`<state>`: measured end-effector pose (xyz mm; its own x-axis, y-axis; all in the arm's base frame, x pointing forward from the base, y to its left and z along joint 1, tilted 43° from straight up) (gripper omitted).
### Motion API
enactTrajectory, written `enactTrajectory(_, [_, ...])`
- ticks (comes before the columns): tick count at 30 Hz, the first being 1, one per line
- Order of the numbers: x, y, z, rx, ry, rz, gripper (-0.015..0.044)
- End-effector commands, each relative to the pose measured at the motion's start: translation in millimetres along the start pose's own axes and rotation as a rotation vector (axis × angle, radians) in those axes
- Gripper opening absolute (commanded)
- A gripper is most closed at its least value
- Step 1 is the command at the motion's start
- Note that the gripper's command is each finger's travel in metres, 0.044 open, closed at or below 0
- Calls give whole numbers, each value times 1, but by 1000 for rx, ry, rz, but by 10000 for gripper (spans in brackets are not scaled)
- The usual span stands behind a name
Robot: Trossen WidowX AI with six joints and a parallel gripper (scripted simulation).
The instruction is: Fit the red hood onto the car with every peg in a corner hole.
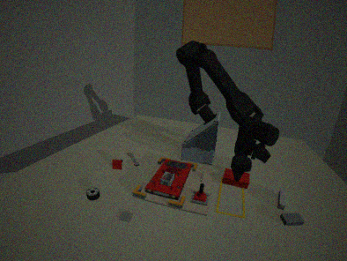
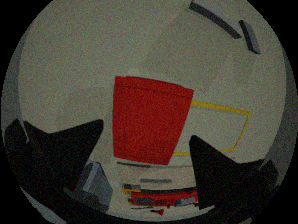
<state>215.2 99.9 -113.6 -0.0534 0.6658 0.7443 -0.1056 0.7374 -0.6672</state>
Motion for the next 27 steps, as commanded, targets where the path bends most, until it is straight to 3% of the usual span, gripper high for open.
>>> enactTrajectory(1, [-2, -1, 1, 3, 2, 4, 440])
enactTrajectory(27, [-15, -1, 1, 3, 2, 5, 440])
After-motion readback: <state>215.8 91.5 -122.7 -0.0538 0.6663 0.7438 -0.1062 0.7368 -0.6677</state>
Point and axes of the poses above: the point midway between the two fingers, 35 mm back from their tips, its own x axis back along the fingers, its own z axis across the jaws, y = z × x, the point moved 7 cm from there along x, back along the fingers, and after that the axes turned 10 degrees about x, right-handed, at the moved point
